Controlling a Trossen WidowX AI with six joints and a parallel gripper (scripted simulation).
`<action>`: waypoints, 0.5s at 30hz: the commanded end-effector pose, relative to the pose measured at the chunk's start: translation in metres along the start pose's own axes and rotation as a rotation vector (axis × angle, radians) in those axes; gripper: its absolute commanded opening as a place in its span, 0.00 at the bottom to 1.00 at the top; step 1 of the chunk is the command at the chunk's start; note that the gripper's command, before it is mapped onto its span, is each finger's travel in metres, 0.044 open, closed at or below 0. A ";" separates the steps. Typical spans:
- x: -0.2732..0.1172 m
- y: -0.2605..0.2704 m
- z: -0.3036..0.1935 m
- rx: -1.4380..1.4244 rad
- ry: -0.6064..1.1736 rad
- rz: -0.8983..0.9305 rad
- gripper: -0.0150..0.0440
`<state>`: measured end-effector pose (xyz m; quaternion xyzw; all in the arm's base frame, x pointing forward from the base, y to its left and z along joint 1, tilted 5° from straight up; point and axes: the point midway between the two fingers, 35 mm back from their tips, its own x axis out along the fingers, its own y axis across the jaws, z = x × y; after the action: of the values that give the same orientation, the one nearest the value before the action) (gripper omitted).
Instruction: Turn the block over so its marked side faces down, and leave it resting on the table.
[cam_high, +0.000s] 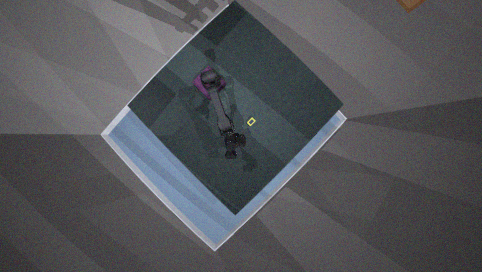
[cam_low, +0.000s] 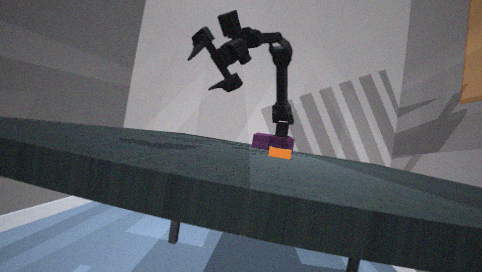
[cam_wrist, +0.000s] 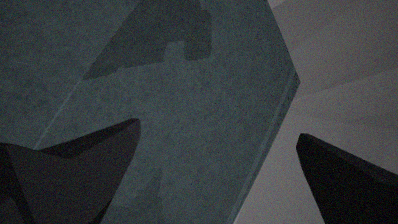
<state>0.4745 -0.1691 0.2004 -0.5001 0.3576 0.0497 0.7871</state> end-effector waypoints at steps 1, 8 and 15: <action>0.005 0.063 0.043 0.253 0.038 0.239 1.00; -0.009 0.128 0.077 0.474 0.171 0.455 1.00; -0.037 0.189 0.102 0.649 0.384 0.603 1.00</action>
<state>0.4475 -0.0348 0.1271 -0.2081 0.5289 0.1030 0.8163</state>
